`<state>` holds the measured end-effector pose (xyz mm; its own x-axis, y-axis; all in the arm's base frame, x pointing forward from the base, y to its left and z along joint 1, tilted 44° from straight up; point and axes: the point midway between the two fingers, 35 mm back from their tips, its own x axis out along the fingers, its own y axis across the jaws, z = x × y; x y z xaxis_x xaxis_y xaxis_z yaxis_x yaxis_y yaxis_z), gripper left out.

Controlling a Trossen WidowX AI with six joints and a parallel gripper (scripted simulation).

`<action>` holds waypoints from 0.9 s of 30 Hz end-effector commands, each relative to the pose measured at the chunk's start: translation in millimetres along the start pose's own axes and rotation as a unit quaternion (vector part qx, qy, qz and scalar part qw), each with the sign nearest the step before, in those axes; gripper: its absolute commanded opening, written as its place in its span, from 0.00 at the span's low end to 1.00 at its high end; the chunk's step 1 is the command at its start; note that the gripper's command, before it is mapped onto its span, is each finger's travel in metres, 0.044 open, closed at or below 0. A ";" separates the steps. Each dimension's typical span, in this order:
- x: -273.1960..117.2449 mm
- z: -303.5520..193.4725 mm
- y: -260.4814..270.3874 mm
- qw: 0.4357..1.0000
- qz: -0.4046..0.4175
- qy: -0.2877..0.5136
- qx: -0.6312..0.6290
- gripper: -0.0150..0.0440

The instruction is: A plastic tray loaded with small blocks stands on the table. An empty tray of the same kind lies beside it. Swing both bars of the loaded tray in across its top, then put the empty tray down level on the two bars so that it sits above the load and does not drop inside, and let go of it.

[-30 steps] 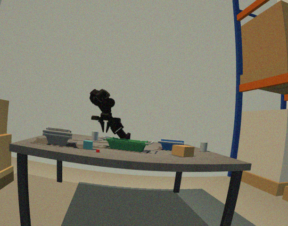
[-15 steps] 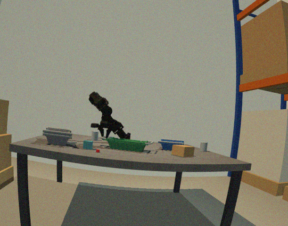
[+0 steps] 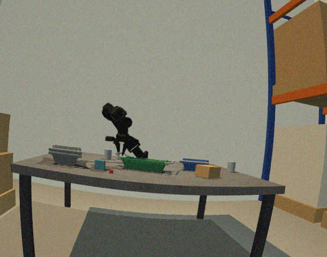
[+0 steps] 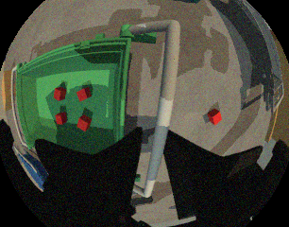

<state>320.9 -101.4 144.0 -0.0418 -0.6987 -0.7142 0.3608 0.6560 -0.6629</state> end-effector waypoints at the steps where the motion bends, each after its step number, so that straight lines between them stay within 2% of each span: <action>1: -6.5 1.2 16.4 1.000 0.007 -0.001 -0.001 0.40; 9: -7.4 1.1 37.3 1.000 0.007 -0.001 -0.001 0.40; 18: 12.3 1.0 64.1 1.000 0.007 -0.001 -0.001 0.40; 27: -21.0 2.7 59.7 1.000 0.008 -0.001 -0.001 0.40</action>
<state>343.5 -56.6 106.5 -0.0425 -0.6831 -0.7291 0.3535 0.6722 -0.6505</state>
